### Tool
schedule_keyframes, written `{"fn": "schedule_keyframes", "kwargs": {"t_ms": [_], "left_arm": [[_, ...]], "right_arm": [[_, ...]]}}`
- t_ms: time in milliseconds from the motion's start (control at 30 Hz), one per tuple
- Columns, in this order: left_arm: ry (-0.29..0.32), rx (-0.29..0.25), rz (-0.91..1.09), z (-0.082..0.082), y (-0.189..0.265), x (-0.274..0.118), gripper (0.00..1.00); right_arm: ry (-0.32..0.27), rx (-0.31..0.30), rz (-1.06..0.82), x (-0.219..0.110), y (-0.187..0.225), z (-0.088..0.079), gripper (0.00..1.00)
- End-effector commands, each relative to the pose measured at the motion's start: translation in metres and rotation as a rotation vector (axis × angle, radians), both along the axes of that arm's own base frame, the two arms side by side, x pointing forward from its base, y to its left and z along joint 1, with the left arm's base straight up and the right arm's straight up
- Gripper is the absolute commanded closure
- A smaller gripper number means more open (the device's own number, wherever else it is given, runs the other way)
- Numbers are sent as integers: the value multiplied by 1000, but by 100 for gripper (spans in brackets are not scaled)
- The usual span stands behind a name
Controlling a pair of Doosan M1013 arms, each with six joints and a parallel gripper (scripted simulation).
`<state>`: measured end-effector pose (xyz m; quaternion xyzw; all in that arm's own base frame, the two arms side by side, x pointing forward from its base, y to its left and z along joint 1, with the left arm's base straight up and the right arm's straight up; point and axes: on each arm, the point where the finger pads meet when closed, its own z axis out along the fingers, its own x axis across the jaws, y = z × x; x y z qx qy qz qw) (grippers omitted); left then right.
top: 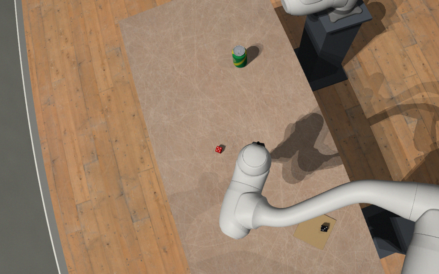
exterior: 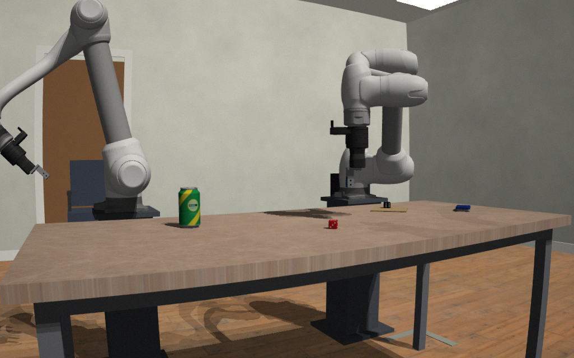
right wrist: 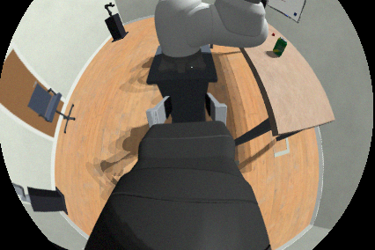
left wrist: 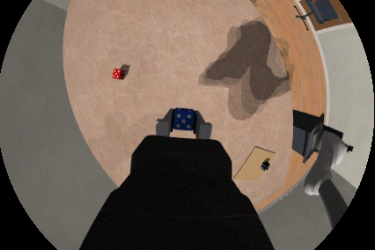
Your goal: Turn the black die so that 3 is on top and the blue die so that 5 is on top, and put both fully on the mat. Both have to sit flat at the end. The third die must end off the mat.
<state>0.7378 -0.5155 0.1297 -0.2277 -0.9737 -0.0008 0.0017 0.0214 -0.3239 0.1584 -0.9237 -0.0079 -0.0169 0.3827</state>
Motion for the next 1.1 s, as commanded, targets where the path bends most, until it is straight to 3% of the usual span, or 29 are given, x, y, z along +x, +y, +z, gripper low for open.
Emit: {"fn": "schedule_keyframes", "kwargs": {"t_ms": [0,100,467,533,600,967,1067], "left_arm": [[-3,-2,13,4,40,-7,51],[-3,-2,17,4,50,-10,51],[-3,-2,59,5,167,-52,51],[-3,-2,59,5,167,-52,51],[-3,-2,72,3,200,-69,51],[-3,-2,109,-5,290,-129,51],[-3,-2,110,-6,294,-133,51]], "right_arm": [[0,-1,0,0,0,0,0],[0,-1,0,0,0,0,0],[0,-1,0,0,0,0,0],[0,-1,0,0,0,0,0],[0,-1,0,0,0,0,0],[0,-1,0,0,0,0,0],[0,-1,0,0,0,0,0]]}}
